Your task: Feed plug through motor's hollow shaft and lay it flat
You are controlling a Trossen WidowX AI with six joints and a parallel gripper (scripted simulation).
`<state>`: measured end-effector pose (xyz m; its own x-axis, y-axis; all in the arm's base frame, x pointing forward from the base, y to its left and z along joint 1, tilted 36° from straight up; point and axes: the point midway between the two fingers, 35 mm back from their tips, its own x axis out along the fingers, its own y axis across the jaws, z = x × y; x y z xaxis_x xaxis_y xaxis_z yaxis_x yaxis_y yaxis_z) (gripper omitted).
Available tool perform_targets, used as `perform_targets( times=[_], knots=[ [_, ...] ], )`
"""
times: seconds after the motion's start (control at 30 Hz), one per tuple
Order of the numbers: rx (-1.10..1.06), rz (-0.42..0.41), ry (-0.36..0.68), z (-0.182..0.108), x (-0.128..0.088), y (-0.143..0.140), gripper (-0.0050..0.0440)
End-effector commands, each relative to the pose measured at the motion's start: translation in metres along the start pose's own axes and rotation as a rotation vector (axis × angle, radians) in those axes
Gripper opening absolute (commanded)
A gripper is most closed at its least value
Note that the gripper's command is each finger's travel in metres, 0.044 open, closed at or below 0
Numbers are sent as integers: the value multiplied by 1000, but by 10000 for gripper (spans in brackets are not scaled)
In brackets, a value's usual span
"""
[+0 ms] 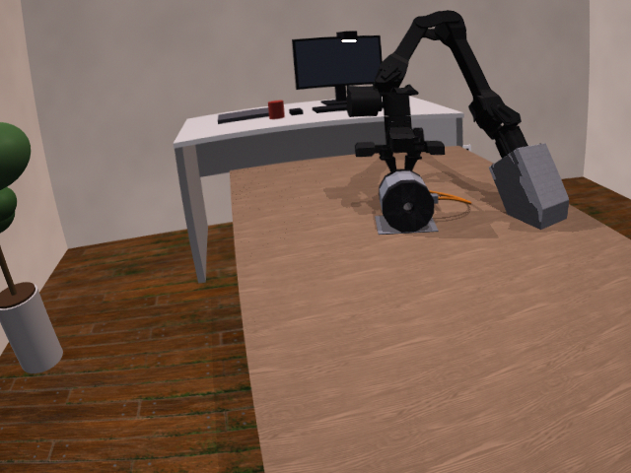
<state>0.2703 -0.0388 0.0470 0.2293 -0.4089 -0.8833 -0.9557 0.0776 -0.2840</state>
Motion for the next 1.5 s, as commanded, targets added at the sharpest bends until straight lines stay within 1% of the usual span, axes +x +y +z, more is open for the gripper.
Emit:
perform_targets(
  times=[0.0,1.47],
  knots=[
    [3,-2,1,1,0,-1,0],
    [3,-2,1,6,1,-1,0]
  ],
)
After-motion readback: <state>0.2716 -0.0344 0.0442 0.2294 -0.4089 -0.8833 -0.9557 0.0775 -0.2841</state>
